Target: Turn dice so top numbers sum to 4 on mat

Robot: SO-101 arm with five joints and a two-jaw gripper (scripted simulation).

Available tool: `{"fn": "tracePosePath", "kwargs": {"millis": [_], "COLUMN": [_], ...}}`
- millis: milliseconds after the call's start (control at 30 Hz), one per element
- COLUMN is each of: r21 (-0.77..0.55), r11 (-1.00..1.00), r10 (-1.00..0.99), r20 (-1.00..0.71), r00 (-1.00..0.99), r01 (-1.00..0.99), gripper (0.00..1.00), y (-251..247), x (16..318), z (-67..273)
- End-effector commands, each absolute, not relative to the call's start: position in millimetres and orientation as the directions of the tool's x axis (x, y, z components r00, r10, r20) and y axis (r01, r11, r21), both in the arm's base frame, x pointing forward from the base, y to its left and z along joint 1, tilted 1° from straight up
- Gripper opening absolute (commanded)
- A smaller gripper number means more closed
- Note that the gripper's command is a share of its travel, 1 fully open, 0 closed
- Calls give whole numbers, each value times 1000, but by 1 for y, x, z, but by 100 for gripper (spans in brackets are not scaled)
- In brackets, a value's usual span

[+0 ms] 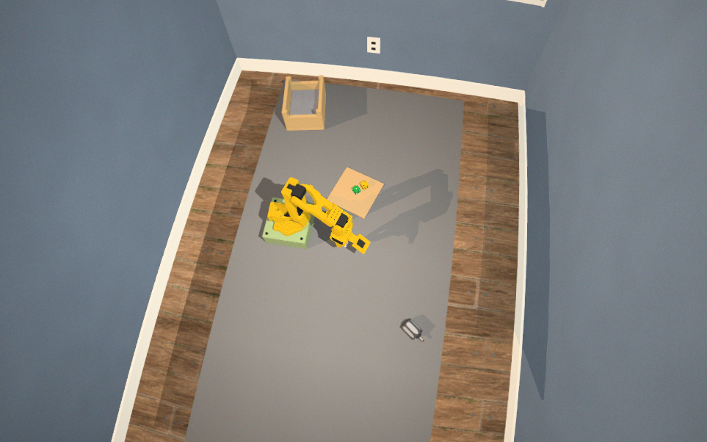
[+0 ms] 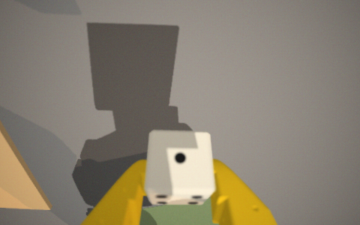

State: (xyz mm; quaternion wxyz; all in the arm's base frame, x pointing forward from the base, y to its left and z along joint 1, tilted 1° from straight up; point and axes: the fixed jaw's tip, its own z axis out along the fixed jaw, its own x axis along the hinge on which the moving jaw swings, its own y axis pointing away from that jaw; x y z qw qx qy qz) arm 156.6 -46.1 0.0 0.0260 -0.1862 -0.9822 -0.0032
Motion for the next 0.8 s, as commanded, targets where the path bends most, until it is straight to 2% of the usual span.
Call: {"fn": "tracePosePath", "kwargs": {"millis": [0, 533, 767], "r21": [-2, -1, 2], "r11": [931, 931, 931], "r10": [364, 365, 365], "r20": [33, 29, -52], "r00": [-931, -931, -930], "r01": [365, 365, 365], "gripper": [0, 0, 0], "y": [-45, -45, -48], "x": [158, 158, 164], "z": [1, 1, -1]}}
